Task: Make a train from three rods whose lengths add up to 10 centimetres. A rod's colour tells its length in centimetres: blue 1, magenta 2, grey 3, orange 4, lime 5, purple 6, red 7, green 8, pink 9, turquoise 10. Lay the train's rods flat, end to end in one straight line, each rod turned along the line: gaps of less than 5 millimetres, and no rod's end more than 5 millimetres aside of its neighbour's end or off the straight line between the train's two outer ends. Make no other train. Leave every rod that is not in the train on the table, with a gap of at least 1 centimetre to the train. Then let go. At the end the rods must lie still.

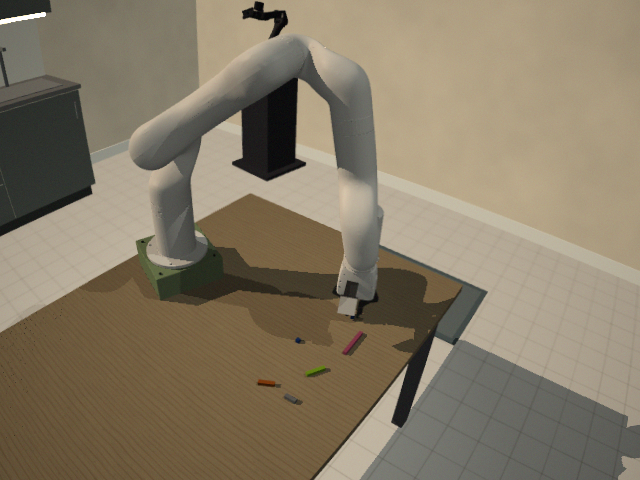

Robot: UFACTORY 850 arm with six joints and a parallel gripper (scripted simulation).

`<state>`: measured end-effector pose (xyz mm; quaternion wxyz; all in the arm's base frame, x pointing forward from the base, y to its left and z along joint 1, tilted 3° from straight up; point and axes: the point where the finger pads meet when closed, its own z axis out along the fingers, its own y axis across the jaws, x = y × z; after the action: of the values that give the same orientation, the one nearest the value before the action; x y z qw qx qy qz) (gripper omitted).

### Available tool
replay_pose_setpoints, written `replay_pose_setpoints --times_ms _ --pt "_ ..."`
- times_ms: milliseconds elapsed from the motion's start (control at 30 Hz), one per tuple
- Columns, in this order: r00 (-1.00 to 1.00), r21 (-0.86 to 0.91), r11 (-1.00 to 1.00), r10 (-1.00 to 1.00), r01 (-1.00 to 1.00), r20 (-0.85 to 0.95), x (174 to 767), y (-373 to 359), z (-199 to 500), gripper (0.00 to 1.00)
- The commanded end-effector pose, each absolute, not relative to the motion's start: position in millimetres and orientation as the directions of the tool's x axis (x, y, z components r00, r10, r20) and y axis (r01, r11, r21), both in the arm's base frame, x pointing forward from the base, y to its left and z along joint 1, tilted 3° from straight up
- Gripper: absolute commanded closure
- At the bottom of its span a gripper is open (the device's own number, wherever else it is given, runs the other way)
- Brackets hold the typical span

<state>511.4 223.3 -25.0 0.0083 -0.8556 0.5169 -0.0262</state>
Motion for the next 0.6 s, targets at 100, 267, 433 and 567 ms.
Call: replay_pose_setpoints --times_ms 100,267,433,567 --pt "0.464 -0.043 -0.465 -0.885 -0.884 0.036 512.3 223.7 -24.3 0.76" --pt "0.464 -0.043 -0.465 -0.885 -0.884 0.036 512.3 223.7 -24.8 0.76" --pt "0.464 -0.043 -0.465 -0.885 -0.884 0.036 512.4 223.7 -26.6 0.76" --pt "0.464 -0.043 -0.465 -0.885 -0.884 0.036 512.5 223.6 -28.8 0.76"
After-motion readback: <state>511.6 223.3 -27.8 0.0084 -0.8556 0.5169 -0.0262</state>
